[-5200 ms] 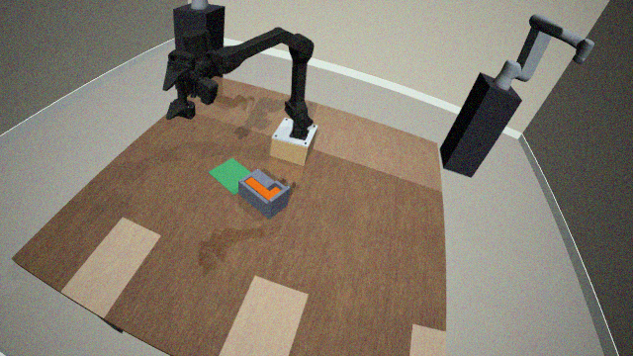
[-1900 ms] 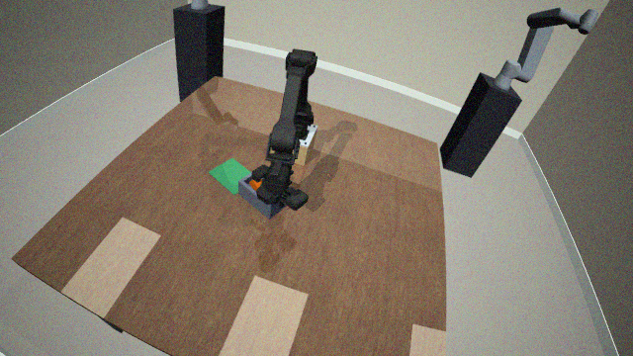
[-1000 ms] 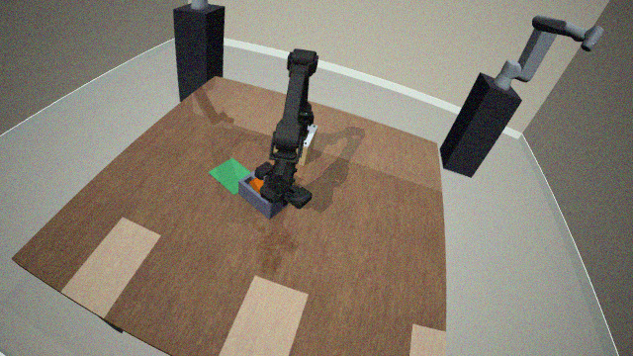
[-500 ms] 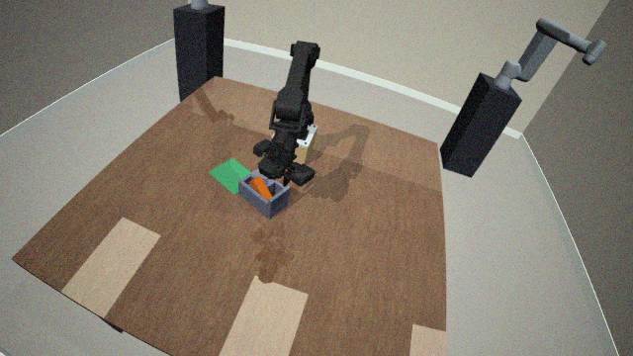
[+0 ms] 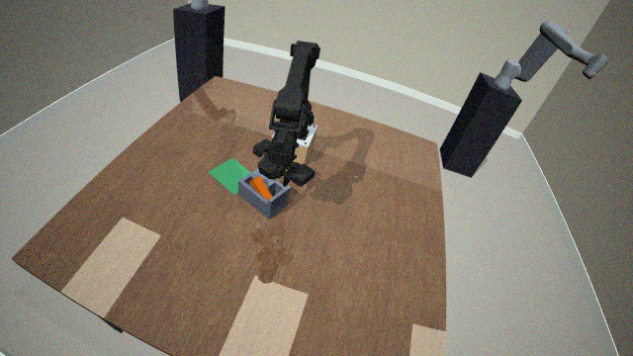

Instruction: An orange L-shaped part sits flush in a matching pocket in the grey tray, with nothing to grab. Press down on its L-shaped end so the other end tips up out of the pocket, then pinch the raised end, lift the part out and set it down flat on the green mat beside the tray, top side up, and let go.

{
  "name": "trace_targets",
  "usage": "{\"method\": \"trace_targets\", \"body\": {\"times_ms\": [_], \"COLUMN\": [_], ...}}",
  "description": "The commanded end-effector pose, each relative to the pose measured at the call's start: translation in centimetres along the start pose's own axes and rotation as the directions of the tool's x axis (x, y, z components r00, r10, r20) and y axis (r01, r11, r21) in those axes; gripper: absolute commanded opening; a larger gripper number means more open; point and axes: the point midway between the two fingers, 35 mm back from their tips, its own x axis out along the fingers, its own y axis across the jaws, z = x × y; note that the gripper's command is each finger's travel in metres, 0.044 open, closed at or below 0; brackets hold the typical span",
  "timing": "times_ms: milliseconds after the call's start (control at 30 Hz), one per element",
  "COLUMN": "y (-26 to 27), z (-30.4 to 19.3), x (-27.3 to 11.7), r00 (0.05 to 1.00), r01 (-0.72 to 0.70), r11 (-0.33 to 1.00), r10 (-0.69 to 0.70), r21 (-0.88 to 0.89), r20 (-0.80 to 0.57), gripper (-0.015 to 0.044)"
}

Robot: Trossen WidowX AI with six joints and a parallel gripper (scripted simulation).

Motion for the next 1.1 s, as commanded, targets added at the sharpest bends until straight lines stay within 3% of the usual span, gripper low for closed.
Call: {"method": "trace_targets", "body": {"times_ms": [0, 133, 200, 267, 367, 600, 833, 1067], "y": [0.0, 0.0, -0.2, -0.7, -1.8, -4.8, -7.6, -7.9], "z": [0.0, 0.0, 0.0, 0.2, 0.4, 0.8, 0.9, 0.9], "x": [0.0, 0.0, 0.0, 0.0, -0.1, -0.2, -0.4, -0.4], "r00": [1.0, 1.0, 1.0, 1.0, 1.0, 1.0, 1.0, 1.0], "r01": [-0.001, -0.001, 0.0, 0.001, 0.003, 0.001, -0.01, -0.011], "r11": [1.0, 1.0, 0.999, 0.991, 0.937, 0.585, 0.051, -0.004], "r10": [0.001, 0.001, 0.0, -0.001, -0.004, -0.01, -0.016, -0.017], "r21": [0.0, 0.0, -0.04, -0.134, -0.35, -0.811, -0.999, -1.0], "r20": [0.001, 0.001, 0.001, 0.0, -0.001, -0.006, -0.011, -0.011], "gripper": [0.018, 0.018, 0.0233, 0.028, 0.028, 0.028, 0.028, 0.028]}}
